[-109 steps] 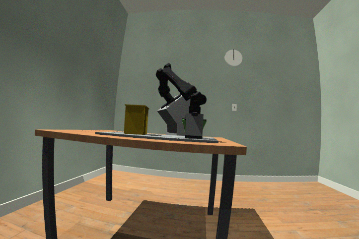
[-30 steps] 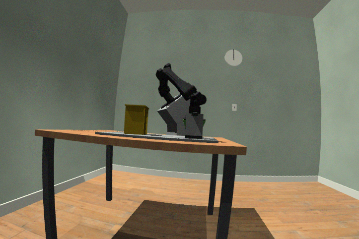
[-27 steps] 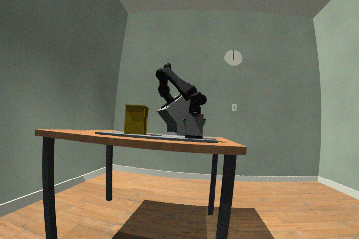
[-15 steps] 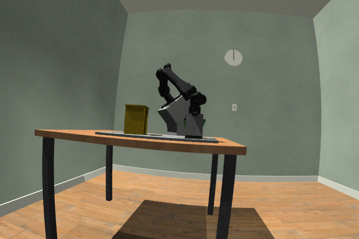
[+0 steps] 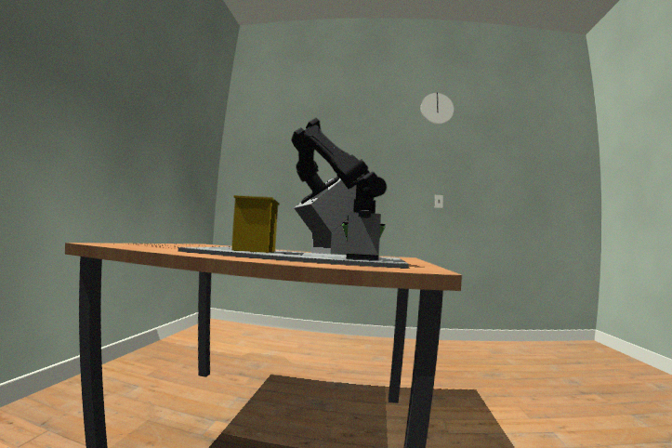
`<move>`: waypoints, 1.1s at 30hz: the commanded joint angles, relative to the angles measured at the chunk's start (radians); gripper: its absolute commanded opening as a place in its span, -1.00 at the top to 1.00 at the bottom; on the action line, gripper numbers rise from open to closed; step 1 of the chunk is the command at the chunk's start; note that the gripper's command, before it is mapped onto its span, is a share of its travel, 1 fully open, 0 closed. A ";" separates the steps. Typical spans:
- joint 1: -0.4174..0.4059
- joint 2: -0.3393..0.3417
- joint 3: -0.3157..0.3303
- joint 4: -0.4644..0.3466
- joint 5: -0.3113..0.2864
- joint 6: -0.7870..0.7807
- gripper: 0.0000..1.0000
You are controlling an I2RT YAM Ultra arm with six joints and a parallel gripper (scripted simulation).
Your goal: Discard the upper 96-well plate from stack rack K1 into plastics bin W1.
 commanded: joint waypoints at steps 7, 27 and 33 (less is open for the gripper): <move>0.021 -0.031 0.024 -0.015 0.005 0.005 1.00; 0.065 -0.087 -0.026 -0.101 0.012 0.066 1.00; 0.079 -0.105 -0.029 -0.130 0.013 0.085 1.00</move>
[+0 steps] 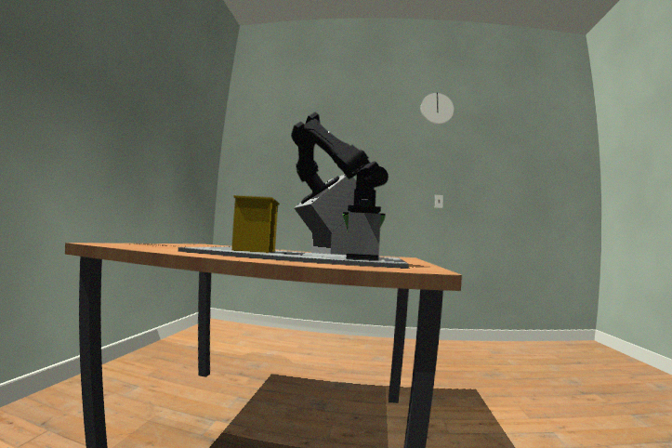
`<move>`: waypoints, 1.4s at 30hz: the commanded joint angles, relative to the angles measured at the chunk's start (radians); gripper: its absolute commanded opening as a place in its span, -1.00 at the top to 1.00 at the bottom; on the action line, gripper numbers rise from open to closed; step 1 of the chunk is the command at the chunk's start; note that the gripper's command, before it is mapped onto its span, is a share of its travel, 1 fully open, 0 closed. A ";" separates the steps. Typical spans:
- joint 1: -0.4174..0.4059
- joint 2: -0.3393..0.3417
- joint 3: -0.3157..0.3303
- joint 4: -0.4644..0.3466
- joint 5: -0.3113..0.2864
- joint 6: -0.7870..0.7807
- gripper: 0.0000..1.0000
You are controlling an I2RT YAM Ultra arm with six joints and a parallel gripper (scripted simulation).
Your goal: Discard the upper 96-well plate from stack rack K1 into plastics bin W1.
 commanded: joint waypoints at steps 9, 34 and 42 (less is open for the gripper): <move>0.053 -0.064 -0.022 -0.064 0.018 0.046 1.00; 0.108 -0.127 0.026 -0.181 0.018 0.120 1.00; 0.123 -0.141 0.032 -0.214 0.018 0.139 1.00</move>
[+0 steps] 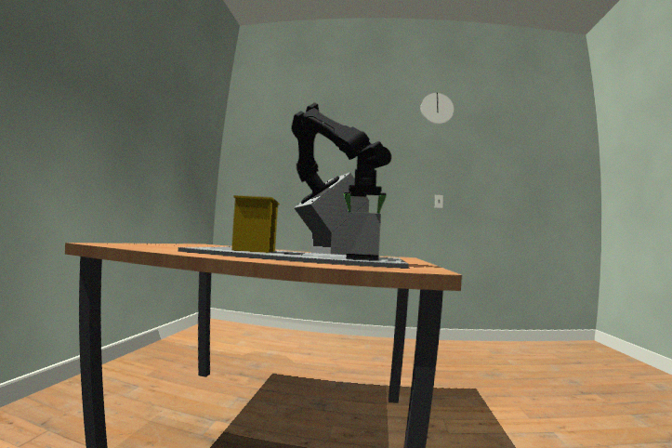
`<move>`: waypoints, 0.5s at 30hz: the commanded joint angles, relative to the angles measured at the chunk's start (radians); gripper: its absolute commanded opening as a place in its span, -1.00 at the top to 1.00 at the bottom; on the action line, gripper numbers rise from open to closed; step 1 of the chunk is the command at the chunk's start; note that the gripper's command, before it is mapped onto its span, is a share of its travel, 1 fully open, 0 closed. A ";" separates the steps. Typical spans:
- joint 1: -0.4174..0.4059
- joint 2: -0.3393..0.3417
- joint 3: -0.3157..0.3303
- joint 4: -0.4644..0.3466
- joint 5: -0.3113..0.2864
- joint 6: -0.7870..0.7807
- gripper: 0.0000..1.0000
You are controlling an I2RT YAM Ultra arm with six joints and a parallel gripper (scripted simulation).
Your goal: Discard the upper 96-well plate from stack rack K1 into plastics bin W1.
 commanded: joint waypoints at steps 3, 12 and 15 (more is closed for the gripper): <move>0.039 -0.035 0.050 -0.063 0.017 0.030 1.00; 0.060 -0.059 0.052 -0.107 0.015 0.057 1.00; 0.068 -0.065 0.058 -0.125 0.015 0.067 1.00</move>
